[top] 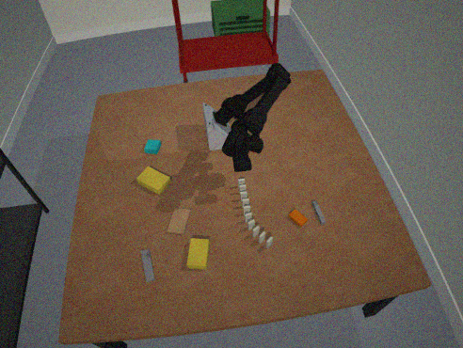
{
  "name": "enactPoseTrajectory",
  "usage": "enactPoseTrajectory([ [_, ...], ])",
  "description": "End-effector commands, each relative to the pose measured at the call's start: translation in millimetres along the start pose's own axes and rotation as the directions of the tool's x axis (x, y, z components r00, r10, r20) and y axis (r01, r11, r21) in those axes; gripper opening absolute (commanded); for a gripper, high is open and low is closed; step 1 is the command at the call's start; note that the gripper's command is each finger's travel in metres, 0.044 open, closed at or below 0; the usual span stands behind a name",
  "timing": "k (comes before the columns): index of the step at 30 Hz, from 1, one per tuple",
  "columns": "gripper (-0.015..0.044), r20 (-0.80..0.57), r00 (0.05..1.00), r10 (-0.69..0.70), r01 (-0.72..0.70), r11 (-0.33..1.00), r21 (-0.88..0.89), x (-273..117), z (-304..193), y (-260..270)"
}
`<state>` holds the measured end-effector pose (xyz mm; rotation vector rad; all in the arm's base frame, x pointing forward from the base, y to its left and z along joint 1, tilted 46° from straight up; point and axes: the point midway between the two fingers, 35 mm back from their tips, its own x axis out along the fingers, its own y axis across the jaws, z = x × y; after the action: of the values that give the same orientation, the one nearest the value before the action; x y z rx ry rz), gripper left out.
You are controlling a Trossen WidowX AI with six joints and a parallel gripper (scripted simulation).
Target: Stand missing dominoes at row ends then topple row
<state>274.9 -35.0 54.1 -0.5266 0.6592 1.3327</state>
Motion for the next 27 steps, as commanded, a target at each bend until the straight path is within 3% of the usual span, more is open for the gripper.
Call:
enactPoseTrajectory([
  [1, 0.0000, 0.003, 1.000, -0.002, 0.002, 1.000, -0.007, 0, 1, 0],
  [15, 0.0000, 0.002, 1.000, -0.002, 0.002, 1.000, -0.007, 3, 1, -1],
  [21, 0.0000, 0.006, 1.000, -0.003, 0.003, 1.000, -0.007, 78, 2, 0],
  [27, 0.0000, 0.007, 1.000, -0.003, 0.003, 1.000, -0.007, 81, 2, 0],
])
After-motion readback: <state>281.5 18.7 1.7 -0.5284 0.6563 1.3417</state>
